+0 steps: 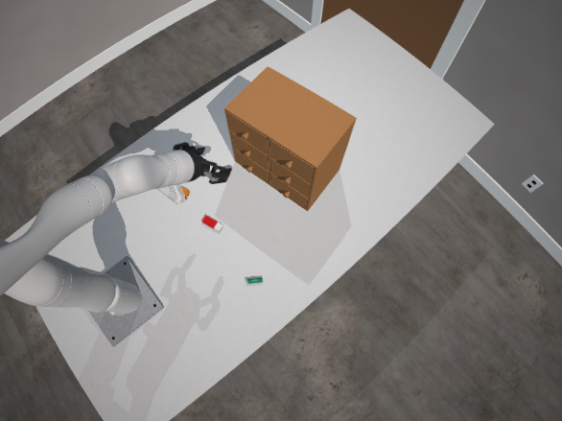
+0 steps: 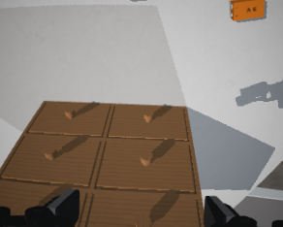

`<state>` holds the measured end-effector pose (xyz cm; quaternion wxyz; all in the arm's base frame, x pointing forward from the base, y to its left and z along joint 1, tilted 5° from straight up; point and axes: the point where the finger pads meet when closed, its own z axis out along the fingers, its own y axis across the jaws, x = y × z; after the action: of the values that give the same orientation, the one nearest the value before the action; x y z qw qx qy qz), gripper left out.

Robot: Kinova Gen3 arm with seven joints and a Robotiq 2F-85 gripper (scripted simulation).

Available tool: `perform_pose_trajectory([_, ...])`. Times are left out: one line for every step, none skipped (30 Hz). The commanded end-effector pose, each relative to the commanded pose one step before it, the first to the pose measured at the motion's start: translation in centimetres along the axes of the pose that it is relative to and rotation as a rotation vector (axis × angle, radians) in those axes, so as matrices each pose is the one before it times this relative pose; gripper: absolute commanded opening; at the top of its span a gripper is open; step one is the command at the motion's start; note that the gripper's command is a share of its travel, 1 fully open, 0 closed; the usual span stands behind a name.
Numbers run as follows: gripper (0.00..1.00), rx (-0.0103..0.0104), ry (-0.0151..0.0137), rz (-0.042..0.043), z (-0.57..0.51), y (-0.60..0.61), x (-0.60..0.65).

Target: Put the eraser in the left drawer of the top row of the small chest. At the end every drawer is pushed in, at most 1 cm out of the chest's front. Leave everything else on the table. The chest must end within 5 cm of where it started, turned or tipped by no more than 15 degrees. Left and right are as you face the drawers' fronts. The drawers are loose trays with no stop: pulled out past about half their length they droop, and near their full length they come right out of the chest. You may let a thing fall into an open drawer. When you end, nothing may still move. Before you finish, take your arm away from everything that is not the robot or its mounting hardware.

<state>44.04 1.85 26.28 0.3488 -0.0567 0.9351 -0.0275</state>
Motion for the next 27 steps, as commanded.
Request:
perform_pose_trajectory([1.0, -0.00518, -0.00385, 0.0038, 0.219, 0.171, 0.253])
perform_pose_trajectory([1.0, -0.00117, -0.00207, -0.00009, 0.039, 0.036, 0.02])
perform_pose_trajectory([1.0, -0.00133, -0.00195, -0.0001, 0.038, 0.04, 0.023])
perform_pose_trajectory([1.0, -0.00147, -0.00184, -0.00011, 0.037, 0.045, 0.027])
perform_pose_trajectory([1.0, -0.00133, -0.00169, -0.0001, 0.035, 0.04, 0.026])
perform_pose_trajectory([1.0, 0.00117, -0.00129, 0.00008, 0.019, -0.036, -0.008])
perform_pose_trajectory([1.0, 0.0011, -0.00128, 0.00007, 0.019, -0.034, -0.008])
perform_pose_trajectory([1.0, 0.00104, -0.00127, 0.00007, 0.018, -0.032, -0.008])
perform_pose_trajectory([1.0, 0.00098, -0.00126, 0.00006, 0.018, -0.03, -0.007])
perform_pose_trajectory([1.0, 0.00091, -0.00125, 0.00006, 0.018, -0.028, -0.007])
perform_pose_trajectory([1.0, 0.00085, -0.00124, 0.00005, 0.018, -0.027, -0.007])
perform_pose_trajectory([1.0, 0.00079, -0.00122, 0.00005, 0.017, -0.025, -0.007])
perform_pose_trajectory([1.0, 0.0, 0.0, 0.0, 0.0, 0.0, 0.0])
perform_pose_trajectory([1.0, 0.0, 0.0, 0.0, 0.0, 0.0, 0.0])
perform_pose_trajectory([1.0, 0.00156, -0.00183, 0.00038, -0.007, -0.057, -0.04])
perform_pose_trajectory([1.0, -0.0003, -0.0011, -0.0001, 0.025, 0.012, 0.011])
perform_pose_trajectory([1.0, 0.00069, -0.00094, -0.00005, 0.024, -0.019, 0.001])
perform_pose_trajectory([1.0, 0.0006, -0.00102, -0.00001, 0.02, -0.017, -0.001])
perform_pose_trajectory([1.0, 0.00053, -0.00109, 0.00001, 0.018, -0.016, -0.004])
perform_pose_trajectory([1.0, 0.00047, -0.0011, 0.00002, 0.016, -0.014, -0.004])
perform_pose_trajectory([1.0, 0.00041, -0.0011, 0.00003, 0.016, -0.013, -0.004])
perform_pose_trajectory([1.0, 0.00036, -0.00108, 0.00003, 0.015, -0.011, -0.004])
perform_pose_trajectory([1.0, 0.00032, -0.00106, 0.00002, 0.015, -0.01, -0.004])
perform_pose_trajectory([1.0, 0.00027, -0.00103, 0.00002, 0.015, -0.009, -0.003])
perform_pose_trajectory([1.0, 0.00023, -0.00101, 0.00002, 0.014, -0.007, -0.003])
perform_pose_trajectory([1.0, 0.00019, -0.00099, 0.00002, 0.014, -0.006, -0.002])
perform_pose_trajectory([1.0, 0.00015, -0.00096, 0.00001, 0.014, -0.005, -0.002])
